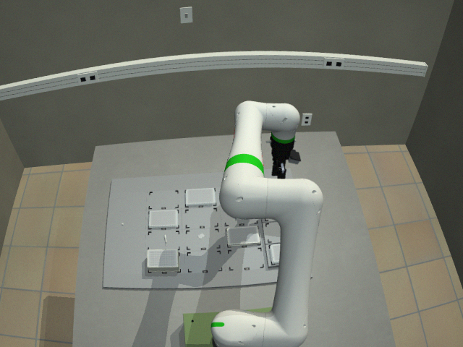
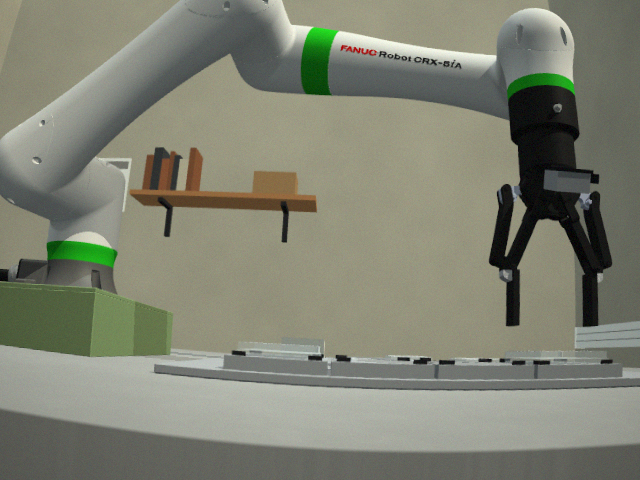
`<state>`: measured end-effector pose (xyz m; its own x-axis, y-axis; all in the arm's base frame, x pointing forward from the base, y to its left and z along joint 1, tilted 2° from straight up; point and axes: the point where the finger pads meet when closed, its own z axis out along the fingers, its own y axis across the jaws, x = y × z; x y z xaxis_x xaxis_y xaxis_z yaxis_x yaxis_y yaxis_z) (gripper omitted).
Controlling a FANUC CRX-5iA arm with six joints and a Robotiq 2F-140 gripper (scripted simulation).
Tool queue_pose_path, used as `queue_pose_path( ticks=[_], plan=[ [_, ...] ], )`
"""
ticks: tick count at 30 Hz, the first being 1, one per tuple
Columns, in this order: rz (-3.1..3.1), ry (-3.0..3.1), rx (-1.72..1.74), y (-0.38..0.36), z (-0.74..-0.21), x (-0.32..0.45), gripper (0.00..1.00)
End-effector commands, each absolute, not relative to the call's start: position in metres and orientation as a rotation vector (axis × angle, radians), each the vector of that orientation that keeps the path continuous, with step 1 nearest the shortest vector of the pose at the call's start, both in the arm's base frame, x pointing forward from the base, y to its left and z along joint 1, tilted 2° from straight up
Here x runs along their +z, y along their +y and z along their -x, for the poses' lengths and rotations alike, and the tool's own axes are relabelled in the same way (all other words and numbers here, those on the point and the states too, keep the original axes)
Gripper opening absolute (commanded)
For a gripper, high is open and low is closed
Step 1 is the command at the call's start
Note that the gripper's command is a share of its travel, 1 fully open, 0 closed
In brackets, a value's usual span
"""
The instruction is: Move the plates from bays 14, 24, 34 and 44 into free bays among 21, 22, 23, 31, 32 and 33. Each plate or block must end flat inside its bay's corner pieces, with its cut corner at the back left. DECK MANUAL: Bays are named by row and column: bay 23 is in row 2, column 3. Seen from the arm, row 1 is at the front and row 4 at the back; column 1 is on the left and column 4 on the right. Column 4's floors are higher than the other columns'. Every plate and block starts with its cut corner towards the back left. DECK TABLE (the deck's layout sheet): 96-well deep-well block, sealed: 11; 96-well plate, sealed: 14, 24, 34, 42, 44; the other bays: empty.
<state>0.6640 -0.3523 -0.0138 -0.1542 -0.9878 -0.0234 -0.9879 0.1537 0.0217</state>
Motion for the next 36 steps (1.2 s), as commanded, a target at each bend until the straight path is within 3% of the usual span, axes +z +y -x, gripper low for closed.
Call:
queue_pose_path(
  ticks=[1, 36],
  plan=[
    [2.040, 2.383, 0.045, -0.353, -0.665, -0.017, 0.70],
    [2.040, 2.383, 0.045, -0.352, -0.664, -0.036, 0.70]
  ],
)
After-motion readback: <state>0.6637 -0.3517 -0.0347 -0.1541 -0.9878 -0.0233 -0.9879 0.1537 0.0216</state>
